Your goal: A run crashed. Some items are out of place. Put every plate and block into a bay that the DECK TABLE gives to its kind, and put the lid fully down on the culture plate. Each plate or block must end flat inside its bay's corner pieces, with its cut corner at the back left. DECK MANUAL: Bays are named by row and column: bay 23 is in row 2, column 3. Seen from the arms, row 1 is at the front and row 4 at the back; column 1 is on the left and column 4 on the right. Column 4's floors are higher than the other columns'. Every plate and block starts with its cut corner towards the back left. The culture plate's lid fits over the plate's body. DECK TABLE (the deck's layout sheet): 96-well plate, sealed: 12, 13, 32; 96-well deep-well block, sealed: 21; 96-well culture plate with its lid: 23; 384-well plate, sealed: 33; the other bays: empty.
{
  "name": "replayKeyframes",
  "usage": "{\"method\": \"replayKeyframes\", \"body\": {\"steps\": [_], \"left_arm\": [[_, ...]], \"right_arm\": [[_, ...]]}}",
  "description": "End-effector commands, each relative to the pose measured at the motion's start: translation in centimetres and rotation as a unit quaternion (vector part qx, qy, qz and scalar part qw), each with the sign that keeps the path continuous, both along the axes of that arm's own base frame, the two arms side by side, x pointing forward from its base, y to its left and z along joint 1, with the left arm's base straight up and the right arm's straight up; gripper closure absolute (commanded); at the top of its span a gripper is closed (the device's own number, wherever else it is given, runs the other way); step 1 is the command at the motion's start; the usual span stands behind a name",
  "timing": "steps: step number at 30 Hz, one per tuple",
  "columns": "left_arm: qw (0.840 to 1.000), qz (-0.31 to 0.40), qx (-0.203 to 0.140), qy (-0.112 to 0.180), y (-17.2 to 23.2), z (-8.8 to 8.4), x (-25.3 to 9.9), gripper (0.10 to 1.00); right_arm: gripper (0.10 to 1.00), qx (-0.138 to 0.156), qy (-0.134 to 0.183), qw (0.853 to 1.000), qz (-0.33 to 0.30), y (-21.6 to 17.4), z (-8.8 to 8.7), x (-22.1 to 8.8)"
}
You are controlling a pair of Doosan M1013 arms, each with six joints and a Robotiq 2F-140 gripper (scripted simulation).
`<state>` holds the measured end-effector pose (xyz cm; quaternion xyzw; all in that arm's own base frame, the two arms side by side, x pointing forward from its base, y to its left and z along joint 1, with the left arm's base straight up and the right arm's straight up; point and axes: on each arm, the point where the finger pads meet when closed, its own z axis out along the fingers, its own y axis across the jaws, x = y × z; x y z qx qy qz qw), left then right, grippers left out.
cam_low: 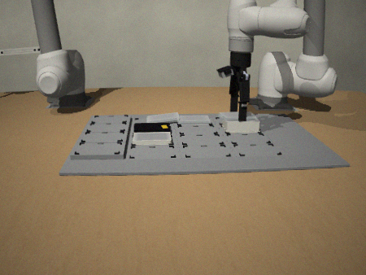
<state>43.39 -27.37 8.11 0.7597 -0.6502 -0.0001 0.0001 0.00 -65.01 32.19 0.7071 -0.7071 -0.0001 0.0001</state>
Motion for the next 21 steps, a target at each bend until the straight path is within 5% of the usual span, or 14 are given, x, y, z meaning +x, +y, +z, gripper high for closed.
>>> {"method": "replayKeyframes", "body": {"steps": [1, 6, 7, 21], "left_arm": [[1.0, 0.0, 0.0, -0.001, -0.02, 0.06, 0.05, 0.521], [1.0, 0.0, 0.0, -0.001, -0.02, 0.06, 0.05, 0.523], [1.0, 0.0, 0.0, -0.001, -0.02, 0.06, 0.05, 0.999], [1.0, 0.0, 0.0, -0.001, -0.02, 0.06, 0.05, 0.999]], "right_arm": [[0.098, -0.001, 0.0, 1.0, 0.0, -0.02, 0.09, 0.01], [0.098, -0.001, 0.0, 1.0, 0.0, -0.02, 0.09, 0.01], [0.098, -0.001, 0.0, 1.0, 0.0, -0.02, 0.09, 0.01], [0.098, -0.001, 0.0, 1.0, 0.0, -0.02, 0.09, 0.01]]}}
